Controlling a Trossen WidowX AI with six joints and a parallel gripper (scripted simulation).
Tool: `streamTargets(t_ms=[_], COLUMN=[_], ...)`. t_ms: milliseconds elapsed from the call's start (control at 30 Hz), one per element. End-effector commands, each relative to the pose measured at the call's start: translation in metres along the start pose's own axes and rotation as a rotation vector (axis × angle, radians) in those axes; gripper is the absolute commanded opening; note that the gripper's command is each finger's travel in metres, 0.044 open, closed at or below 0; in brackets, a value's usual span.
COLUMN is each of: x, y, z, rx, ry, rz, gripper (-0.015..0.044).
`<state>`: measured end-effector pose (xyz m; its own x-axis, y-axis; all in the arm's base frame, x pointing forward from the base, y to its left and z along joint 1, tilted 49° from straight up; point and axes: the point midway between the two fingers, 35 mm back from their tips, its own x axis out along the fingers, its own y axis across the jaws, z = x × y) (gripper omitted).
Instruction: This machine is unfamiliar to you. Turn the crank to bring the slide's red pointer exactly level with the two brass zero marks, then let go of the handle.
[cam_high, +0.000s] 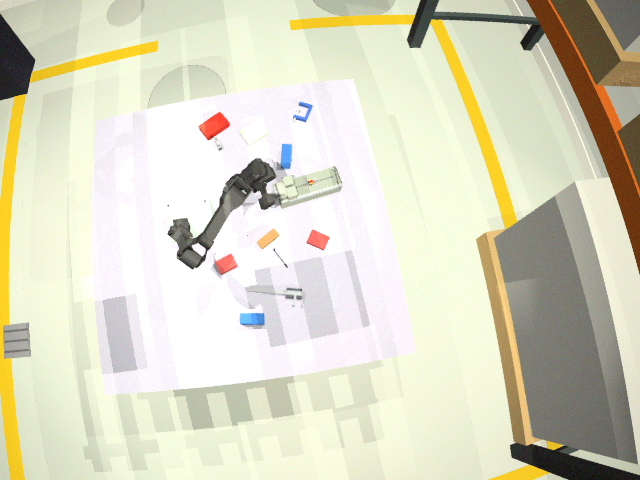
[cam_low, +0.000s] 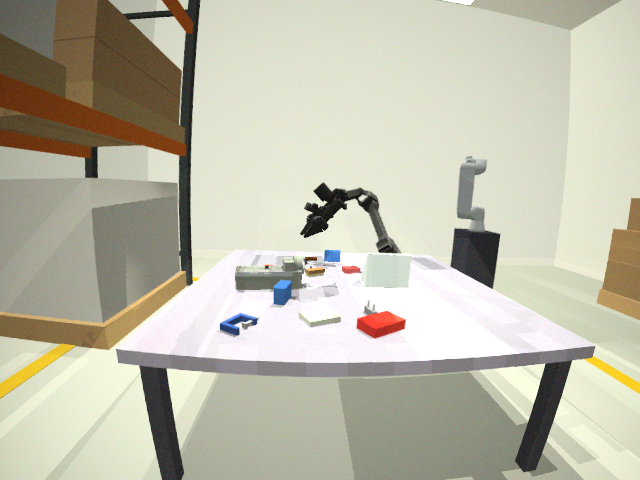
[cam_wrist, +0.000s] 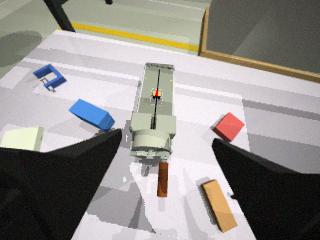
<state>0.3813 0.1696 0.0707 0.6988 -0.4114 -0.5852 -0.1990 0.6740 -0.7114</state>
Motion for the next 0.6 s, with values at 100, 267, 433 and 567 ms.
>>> streamTargets(t_ms=[100, 267, 433, 567], x=[0.02, 0.035, 0.051, 0.064], y=[0.003, 0.004, 0.006, 0.008], z=[0.019, 0.036, 0.05, 0.061], rx=[0.023, 0.042, 0.061, 0.077], ry=[0.027, 0.04, 0.053, 0.063], rz=[-0.007, -0.011, -0.014, -0.016], gripper=[0.044, 0.044, 0.044, 0.044])
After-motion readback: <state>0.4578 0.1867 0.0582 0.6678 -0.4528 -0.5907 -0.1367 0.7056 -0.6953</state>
